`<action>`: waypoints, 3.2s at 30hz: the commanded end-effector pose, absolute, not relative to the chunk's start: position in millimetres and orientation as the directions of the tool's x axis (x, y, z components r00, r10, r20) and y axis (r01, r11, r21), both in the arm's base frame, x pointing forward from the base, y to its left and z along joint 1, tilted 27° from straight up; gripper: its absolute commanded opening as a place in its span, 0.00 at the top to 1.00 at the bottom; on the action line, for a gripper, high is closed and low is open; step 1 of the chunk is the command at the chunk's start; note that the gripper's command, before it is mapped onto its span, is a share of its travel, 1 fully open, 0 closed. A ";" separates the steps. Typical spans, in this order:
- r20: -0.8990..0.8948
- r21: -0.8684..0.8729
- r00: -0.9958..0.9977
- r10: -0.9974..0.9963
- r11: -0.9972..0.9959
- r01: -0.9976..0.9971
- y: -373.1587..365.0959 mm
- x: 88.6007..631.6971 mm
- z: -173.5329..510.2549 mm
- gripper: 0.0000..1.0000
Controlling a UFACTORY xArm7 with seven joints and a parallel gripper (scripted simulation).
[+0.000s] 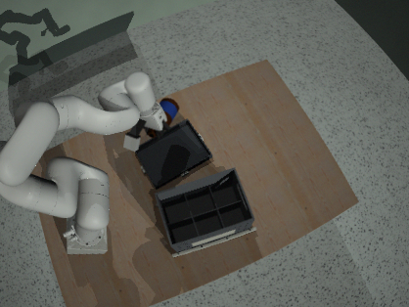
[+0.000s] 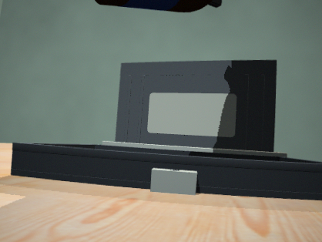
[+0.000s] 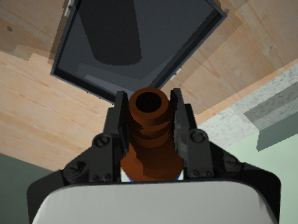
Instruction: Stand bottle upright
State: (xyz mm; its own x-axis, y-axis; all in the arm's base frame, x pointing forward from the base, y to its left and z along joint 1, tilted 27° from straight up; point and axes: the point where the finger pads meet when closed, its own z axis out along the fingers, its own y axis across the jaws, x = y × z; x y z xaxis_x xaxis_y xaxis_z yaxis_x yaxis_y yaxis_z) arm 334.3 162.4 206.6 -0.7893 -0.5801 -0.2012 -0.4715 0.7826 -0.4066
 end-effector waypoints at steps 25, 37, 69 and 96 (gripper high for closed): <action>-0.161 -0.425 -0.733 -0.662 0.716 -0.553 163.5 334.9 207.8 1.00; -0.112 -0.441 -0.666 -0.737 0.638 -0.632 163.4 334.8 208.0 1.00; -0.044 -0.452 -0.562 -0.826 0.518 -0.726 163.5 334.9 207.8 1.00; 0.072 -0.449 -0.361 -0.930 0.294 -0.844 163.5 334.9 207.8 1.00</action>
